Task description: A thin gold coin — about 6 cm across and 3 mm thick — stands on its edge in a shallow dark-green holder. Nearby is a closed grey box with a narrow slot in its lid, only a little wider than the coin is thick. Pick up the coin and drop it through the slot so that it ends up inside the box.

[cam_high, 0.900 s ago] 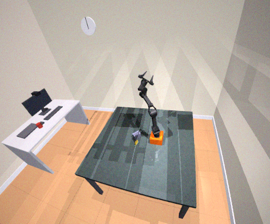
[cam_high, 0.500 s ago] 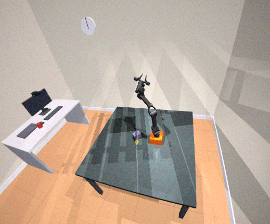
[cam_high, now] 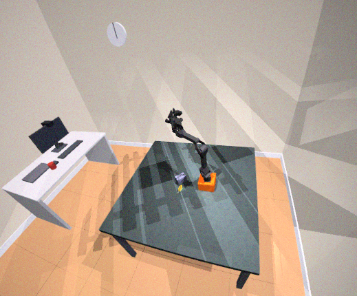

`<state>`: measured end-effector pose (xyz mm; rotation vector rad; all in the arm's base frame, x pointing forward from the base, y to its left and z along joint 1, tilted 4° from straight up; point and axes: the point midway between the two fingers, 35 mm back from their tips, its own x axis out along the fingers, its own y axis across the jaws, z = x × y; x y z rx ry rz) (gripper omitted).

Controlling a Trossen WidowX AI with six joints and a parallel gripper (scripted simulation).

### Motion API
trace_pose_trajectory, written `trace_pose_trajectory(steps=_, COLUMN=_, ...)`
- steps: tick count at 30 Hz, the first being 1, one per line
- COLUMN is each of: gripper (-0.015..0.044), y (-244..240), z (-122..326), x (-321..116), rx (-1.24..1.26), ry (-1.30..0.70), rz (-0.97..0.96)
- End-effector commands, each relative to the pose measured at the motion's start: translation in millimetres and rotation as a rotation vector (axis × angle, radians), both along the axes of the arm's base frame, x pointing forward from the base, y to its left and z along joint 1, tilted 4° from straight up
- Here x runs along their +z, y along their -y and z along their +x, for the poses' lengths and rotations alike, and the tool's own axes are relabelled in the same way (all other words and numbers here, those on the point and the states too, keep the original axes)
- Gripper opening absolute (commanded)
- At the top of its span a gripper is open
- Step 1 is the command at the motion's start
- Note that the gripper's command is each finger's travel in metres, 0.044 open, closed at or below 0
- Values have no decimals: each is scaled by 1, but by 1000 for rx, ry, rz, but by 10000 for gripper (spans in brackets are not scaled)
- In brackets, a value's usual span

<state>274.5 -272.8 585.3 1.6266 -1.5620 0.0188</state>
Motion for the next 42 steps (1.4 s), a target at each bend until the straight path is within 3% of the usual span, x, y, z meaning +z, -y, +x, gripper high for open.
trace_pose_trajectory(steps=1, gripper=161, y=-17, z=42, x=-31, rx=13, ry=-311, rz=-16)
trace_pose_trajectory(steps=13, gripper=161, y=-88, z=139, x=-153, rx=99, ry=-1257, rz=-286)
trace_pose_trajectory(steps=25, gripper=161, y=-180, z=165, x=-275, rx=283, ry=-1936, rz=-863)
trace_pose_trajectory(steps=34, gripper=161, y=-252, z=141, x=-362, rx=477, ry=-2238, rz=-1521)
trace_pose_trajectory(steps=42, gripper=161, y=-307, z=90, x=-429, rx=689, ry=-2240, rz=-2252)
